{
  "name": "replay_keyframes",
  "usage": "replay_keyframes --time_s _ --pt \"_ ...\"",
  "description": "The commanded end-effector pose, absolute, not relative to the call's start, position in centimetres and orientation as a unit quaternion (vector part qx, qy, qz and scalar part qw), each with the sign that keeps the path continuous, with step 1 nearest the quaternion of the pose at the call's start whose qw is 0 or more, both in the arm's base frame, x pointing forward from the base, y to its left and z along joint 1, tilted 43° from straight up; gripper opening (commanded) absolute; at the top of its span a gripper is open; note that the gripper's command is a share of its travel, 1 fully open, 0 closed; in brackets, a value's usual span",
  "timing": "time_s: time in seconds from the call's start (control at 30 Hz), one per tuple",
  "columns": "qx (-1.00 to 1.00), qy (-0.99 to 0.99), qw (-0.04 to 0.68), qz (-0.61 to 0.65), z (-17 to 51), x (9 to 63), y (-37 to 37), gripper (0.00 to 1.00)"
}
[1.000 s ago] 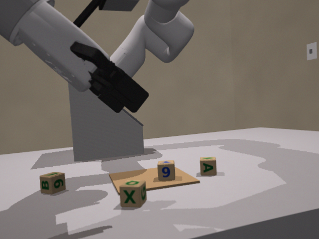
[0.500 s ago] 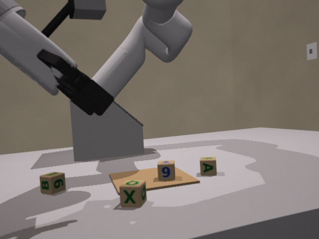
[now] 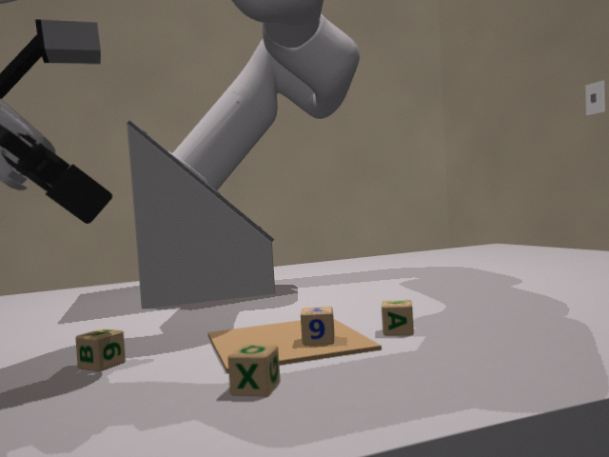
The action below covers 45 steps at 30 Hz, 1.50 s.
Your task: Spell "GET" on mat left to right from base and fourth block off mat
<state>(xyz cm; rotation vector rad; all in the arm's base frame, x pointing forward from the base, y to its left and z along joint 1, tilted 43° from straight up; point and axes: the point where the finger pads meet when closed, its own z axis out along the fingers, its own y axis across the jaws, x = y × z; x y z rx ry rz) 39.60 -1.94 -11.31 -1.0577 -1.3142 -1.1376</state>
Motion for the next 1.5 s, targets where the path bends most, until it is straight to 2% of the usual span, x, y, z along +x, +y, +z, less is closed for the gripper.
replay_keyframes --time_s 0.0,1.47 --pt "-0.445 -0.549 0.524 -0.475 -11.36 39.51 -2.24 1.0" --pt "-0.444 -0.557 0.519 -0.473 -11.36 39.73 -2.1 1.0"
